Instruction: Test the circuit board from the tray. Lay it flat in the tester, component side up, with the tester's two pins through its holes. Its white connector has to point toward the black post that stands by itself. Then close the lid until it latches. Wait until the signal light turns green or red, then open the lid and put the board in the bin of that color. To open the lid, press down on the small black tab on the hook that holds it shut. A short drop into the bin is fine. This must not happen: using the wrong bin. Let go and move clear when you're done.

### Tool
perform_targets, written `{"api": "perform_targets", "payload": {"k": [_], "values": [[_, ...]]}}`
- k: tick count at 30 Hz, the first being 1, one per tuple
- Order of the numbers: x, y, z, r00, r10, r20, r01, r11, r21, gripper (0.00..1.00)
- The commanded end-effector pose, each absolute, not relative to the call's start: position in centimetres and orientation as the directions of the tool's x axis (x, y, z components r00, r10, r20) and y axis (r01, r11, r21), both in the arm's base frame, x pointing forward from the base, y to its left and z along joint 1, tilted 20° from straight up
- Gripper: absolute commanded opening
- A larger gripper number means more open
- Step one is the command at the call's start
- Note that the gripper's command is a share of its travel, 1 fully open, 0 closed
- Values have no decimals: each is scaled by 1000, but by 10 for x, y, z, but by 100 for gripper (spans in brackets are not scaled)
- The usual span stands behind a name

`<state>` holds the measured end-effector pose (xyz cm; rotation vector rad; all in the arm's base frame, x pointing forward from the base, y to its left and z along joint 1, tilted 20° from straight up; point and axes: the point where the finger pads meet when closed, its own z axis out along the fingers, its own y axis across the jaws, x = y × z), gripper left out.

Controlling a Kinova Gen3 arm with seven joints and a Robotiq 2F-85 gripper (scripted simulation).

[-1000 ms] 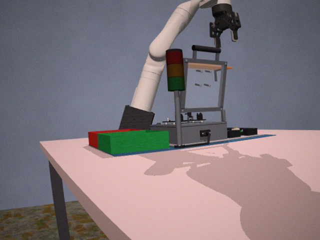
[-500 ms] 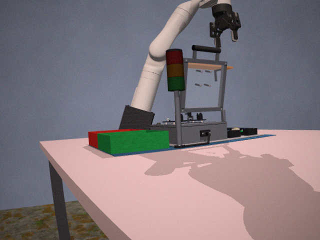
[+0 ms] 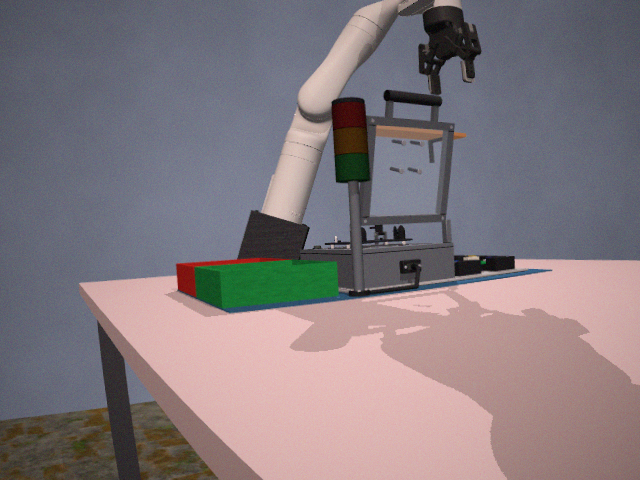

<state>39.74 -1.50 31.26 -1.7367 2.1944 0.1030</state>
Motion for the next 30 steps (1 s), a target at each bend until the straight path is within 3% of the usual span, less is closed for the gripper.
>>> {"api": "perform_targets", "payload": {"k": [1,30], "values": [[398,-16,313,-192,-933,-305,-957,247,-152,100],[399,-12,302,-195,-931,-307,-957,249,-147,100]]}}
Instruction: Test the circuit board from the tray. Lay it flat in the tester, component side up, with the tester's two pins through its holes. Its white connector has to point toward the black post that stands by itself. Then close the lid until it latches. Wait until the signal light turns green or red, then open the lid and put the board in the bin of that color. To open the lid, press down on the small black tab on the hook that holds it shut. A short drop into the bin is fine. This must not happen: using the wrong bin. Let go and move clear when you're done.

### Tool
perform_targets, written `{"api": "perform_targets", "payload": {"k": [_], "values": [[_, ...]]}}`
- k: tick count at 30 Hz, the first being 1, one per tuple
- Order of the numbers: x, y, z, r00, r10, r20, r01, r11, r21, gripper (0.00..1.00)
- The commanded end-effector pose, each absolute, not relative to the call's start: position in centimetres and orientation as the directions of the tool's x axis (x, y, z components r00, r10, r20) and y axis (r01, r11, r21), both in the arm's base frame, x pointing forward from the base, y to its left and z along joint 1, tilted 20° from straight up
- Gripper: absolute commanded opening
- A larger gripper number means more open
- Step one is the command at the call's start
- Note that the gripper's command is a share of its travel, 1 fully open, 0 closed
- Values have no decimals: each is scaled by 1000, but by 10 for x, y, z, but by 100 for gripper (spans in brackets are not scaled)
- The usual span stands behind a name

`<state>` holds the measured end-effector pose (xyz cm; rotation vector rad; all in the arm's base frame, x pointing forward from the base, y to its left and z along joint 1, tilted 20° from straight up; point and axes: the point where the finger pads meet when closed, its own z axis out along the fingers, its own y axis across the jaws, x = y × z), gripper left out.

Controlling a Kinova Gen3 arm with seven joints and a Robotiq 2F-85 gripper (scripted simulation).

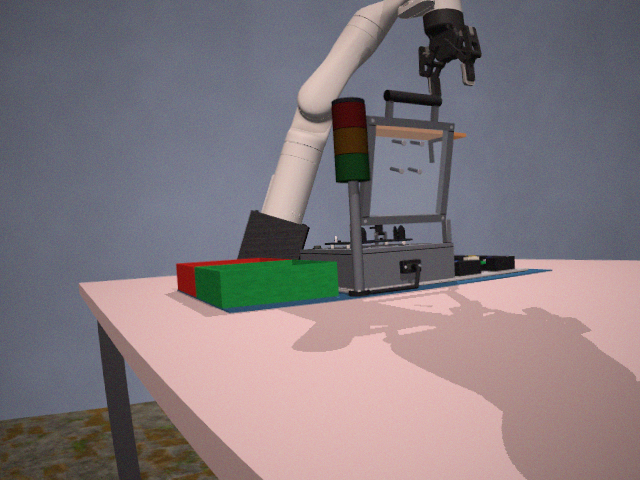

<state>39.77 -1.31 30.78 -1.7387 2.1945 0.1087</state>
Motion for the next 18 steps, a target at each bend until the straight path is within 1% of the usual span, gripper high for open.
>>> {"api": "perform_targets", "payload": {"k": [1,7,18], "values": [[399,-12,302,-195,-931,-307,-957,249,-147,100],[403,-8,285,-196,-931,-307,-957,250,-147,100],[416,5,227,-202,-930,-307,-955,256,-148,100]]}}
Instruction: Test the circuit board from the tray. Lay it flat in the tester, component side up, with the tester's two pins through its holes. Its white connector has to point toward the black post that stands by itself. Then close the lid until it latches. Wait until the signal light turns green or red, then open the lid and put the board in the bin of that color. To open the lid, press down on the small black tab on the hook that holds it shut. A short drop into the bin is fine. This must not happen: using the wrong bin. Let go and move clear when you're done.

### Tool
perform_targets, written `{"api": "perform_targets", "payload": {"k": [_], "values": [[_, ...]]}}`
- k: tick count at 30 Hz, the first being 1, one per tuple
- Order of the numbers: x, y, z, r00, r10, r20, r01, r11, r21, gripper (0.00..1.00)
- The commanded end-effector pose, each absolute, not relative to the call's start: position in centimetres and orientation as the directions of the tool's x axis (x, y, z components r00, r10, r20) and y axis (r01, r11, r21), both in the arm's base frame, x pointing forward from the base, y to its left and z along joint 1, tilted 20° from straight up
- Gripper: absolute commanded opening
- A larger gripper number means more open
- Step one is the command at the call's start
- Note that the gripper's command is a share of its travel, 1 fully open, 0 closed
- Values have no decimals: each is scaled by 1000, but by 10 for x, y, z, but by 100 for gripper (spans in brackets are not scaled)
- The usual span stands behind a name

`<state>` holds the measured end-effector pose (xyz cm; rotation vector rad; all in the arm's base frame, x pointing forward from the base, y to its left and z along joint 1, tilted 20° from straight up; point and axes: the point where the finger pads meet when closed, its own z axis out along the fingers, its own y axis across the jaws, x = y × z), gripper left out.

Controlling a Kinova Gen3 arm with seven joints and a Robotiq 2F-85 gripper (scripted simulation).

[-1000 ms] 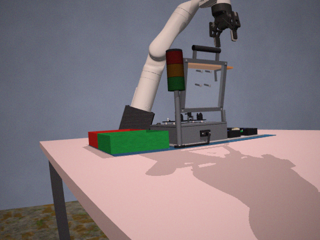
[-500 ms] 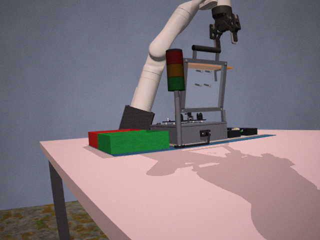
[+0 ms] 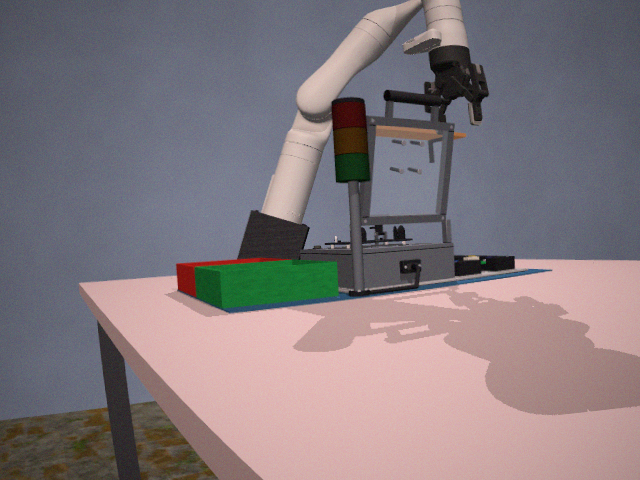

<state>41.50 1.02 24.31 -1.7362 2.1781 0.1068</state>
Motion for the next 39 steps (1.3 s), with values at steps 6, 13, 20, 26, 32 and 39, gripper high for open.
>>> {"api": "perform_targets", "payload": {"k": [6,13,20,26,32,39], "values": [[423,16,195,-198,-931,-307,-956,252,-148,100],[433,28,151,-197,-931,-306,-956,251,-149,100],[440,35,124,-197,-931,-306,-956,252,-149,100],[446,42,99,-197,-931,-306,-956,252,-150,100],[449,47,82,-198,-931,-306,-956,252,-150,100],[451,49,75,-197,-932,-305,-956,252,-150,100]]}}
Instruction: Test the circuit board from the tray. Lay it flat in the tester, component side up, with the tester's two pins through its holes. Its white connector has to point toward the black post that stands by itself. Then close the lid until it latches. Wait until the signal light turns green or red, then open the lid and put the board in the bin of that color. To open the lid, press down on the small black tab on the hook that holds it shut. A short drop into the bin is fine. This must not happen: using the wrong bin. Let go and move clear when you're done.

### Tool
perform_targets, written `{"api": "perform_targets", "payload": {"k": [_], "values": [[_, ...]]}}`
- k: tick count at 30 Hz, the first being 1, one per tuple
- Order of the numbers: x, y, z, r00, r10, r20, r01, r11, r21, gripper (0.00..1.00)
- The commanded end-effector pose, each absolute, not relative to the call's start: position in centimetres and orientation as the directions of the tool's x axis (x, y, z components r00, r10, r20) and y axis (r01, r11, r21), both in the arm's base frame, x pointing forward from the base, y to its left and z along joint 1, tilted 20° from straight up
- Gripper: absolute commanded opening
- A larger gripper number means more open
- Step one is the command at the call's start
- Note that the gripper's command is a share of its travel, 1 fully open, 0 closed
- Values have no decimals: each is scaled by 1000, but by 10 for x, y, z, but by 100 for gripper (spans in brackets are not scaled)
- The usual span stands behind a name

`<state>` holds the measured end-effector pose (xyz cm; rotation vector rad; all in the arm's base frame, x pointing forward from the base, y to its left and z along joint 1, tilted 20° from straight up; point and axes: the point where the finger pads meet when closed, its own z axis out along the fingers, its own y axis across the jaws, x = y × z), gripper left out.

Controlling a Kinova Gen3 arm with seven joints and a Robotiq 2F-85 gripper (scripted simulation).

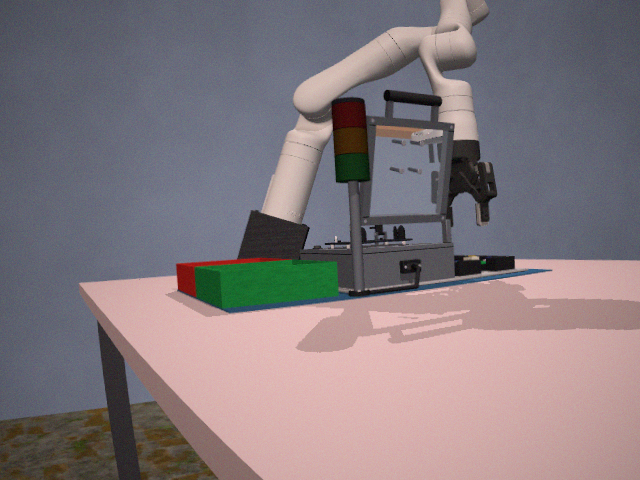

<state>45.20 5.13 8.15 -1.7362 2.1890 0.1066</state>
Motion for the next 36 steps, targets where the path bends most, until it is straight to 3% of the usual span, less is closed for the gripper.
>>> {"api": "perform_targets", "payload": {"k": [1,36], "values": [[451,49,75,-197,-932,-305,-956,252,-150,100],[455,52,62,-196,-932,-305,-956,251,-151,100]]}}
